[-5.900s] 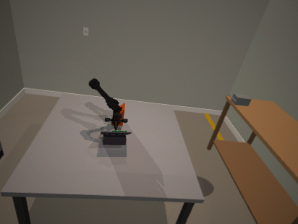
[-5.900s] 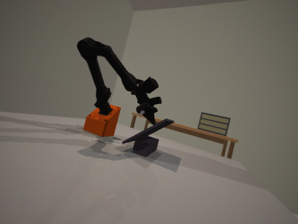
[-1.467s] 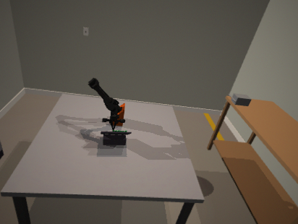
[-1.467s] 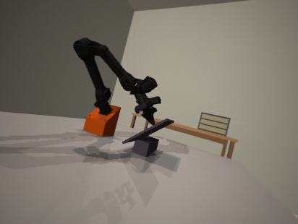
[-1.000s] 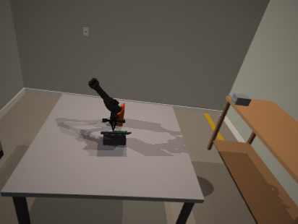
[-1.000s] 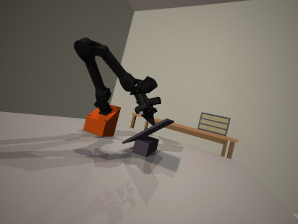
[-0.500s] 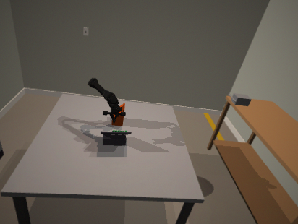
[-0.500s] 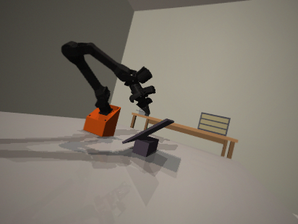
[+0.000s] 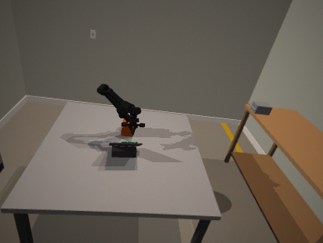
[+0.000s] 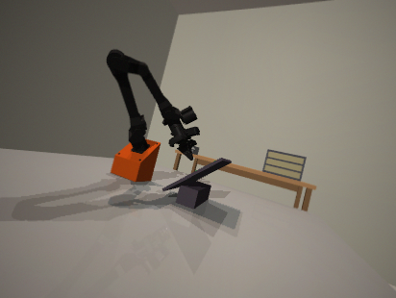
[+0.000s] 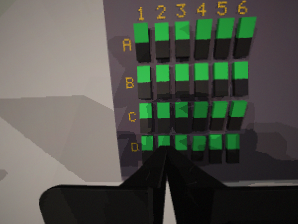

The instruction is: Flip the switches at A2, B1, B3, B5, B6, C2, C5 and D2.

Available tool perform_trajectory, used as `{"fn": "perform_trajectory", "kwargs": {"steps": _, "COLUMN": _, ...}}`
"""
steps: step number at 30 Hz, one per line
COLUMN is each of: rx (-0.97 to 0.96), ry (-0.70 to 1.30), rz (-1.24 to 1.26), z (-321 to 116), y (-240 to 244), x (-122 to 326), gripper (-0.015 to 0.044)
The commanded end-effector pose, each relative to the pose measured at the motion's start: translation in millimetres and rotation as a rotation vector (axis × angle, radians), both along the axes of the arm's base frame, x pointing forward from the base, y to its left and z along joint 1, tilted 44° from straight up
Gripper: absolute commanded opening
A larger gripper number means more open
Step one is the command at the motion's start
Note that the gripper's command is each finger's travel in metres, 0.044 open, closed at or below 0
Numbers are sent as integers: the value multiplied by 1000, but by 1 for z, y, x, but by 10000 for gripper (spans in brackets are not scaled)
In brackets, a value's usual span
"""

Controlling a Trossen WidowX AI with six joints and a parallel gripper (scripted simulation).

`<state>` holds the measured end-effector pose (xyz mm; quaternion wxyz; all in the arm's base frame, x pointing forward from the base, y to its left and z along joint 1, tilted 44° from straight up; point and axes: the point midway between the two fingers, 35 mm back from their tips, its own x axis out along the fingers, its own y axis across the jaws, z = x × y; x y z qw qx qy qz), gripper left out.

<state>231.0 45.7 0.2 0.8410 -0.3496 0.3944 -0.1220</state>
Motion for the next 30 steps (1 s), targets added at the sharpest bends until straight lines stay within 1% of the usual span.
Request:
{"fn": "perform_trajectory", "kwargs": {"steps": 1, "rx": -5, "ry": 0, "rz": 6, "z": -11, "y": -8, "x": 8, "gripper": 0}}
{"fn": "perform_trajectory", "kwargs": {"steps": 4, "rx": -9, "ry": -13, "rz": 15, "z": -19, "y": -18, "x": 18, "gripper": 0}}
{"fn": "perform_trajectory", "kwargs": {"steps": 30, "rx": -11, "ry": -15, "rz": 16, "z": -33, "y": -31, "x": 34, "gripper": 0}}
